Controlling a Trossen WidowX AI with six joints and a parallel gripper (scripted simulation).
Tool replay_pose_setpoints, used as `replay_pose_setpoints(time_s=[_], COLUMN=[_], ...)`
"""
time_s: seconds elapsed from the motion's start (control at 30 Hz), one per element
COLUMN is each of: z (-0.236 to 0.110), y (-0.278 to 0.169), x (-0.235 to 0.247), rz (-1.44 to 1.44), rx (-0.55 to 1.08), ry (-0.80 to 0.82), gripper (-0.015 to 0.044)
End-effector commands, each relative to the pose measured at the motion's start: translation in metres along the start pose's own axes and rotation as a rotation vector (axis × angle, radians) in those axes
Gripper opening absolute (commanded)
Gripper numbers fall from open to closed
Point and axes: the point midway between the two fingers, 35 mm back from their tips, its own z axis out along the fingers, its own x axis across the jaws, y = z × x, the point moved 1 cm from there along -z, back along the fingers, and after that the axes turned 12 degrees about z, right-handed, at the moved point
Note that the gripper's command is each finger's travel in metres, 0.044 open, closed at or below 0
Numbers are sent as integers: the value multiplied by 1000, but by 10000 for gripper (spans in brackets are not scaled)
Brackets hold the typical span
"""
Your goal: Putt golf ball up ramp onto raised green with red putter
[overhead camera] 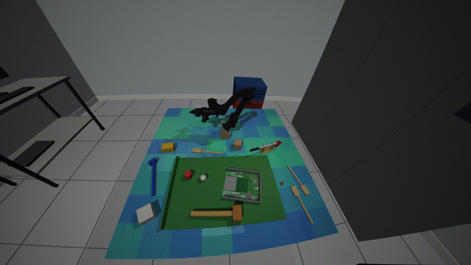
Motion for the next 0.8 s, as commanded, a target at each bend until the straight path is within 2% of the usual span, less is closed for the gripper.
replay_pose_setpoints(time_s=[0.0, 0.17, 0.37, 0.57, 0.77], z=[0, -9, -47, -110, -192], y=[1, 42, 105, 168, 220], x=[-2, -49, -99, -125, -126], rz=[-3, -88, -210, -338, -464], rx=[-7, -208, -502, -807, -1096], ry=[-5, -110, -196, -211, -144], gripper=[426, 440, 440, 440, 440])
